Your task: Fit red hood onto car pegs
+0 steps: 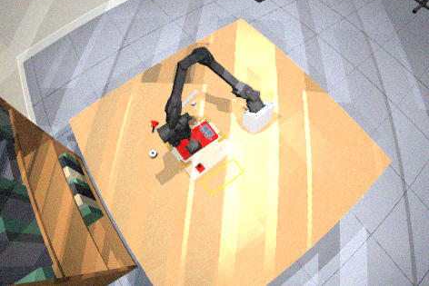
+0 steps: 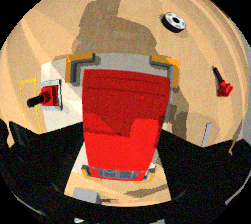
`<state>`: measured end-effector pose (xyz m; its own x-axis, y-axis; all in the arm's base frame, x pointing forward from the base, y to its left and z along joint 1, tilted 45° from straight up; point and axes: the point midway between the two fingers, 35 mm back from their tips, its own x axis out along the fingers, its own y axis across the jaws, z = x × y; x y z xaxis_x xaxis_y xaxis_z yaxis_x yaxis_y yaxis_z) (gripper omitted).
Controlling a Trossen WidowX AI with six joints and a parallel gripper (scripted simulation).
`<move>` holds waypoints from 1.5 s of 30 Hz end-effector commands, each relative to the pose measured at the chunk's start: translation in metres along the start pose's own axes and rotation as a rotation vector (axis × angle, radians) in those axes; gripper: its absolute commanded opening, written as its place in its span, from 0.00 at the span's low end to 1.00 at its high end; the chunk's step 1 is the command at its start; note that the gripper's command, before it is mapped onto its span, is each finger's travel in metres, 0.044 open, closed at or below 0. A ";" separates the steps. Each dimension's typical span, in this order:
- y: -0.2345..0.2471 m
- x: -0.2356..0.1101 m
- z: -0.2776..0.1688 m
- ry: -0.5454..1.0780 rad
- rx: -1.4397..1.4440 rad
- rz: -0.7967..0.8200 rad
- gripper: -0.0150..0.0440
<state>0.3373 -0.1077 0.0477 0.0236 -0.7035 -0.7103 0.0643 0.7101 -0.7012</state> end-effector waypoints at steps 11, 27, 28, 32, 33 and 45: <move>-0.001 0.003 -0.001 0.000 -0.007 -0.005 0.25; -0.001 0.009 -0.001 0.000 -0.007 -0.005 0.25; -0.001 0.009 -0.001 0.000 -0.007 -0.005 0.25; -0.001 0.011 -0.001 0.000 -0.007 -0.005 0.25; -0.001 0.011 -0.001 0.000 -0.007 -0.005 0.25; -0.001 0.014 -0.001 0.000 -0.005 -0.004 0.25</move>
<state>0.3373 -0.1178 0.0383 0.0237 -0.7054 -0.7084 0.0642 0.7082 -0.7031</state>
